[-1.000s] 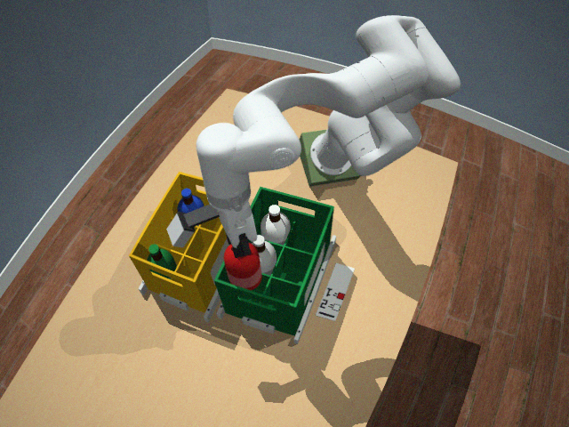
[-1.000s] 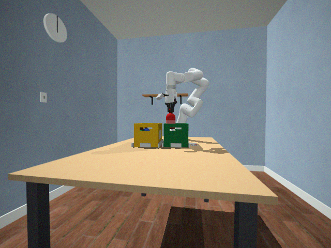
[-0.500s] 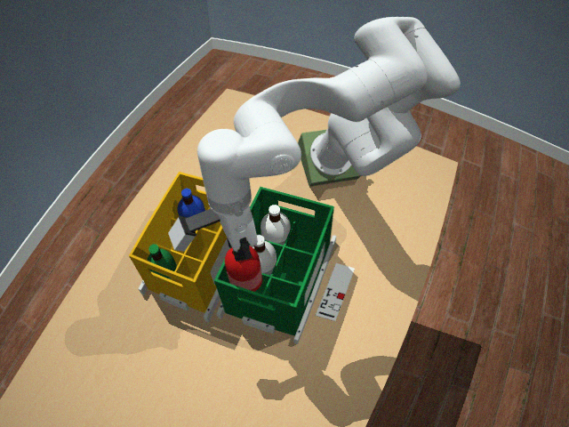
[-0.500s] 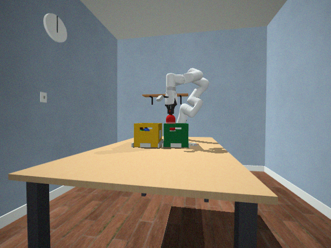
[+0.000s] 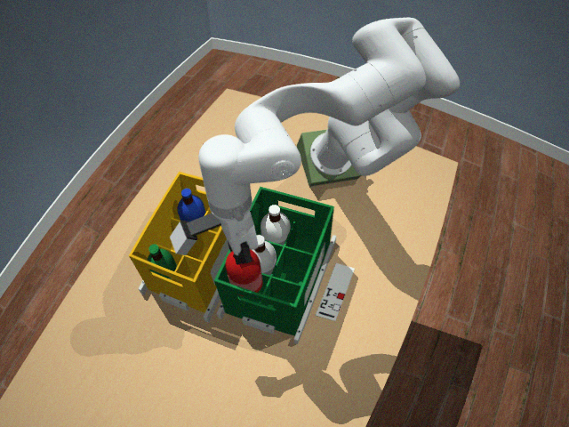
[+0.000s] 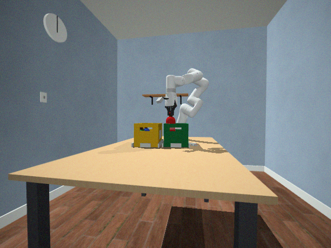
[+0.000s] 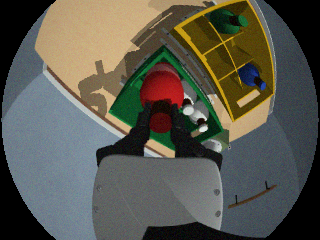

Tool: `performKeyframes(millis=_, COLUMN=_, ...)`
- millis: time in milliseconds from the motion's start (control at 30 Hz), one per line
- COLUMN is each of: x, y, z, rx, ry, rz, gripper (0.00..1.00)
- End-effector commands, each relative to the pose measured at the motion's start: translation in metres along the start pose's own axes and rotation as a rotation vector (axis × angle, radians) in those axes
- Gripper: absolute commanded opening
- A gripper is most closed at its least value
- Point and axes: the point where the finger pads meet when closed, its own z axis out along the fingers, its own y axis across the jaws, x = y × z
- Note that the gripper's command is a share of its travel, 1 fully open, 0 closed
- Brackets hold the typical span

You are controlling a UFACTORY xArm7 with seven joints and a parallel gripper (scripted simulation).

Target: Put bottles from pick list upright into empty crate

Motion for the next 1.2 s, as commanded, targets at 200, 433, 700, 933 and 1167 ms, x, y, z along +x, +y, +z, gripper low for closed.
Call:
performKeyframes(millis=200, x=0.001, y=0.000, z=0.009, rx=0.001, ry=0.005, rz=0.000, gripper=0.00)
performKeyframes(millis=433, x=0.001, y=0.000, z=0.014, rx=0.001, ry=0.005, rz=0.000, gripper=0.00)
performKeyframes(millis=700, x=0.001, y=0.000, z=0.022, rx=0.001, ry=0.005, rz=0.000, gripper=0.00)
performKeyframes(millis=933, x=0.001, y=0.000, z=0.027, rx=0.001, ry=0.005, rz=0.000, gripper=0.00)
performKeyframes(millis=1167, x=0.001, y=0.000, z=0.034, rx=0.001, ry=0.005, rz=0.000, gripper=0.00)
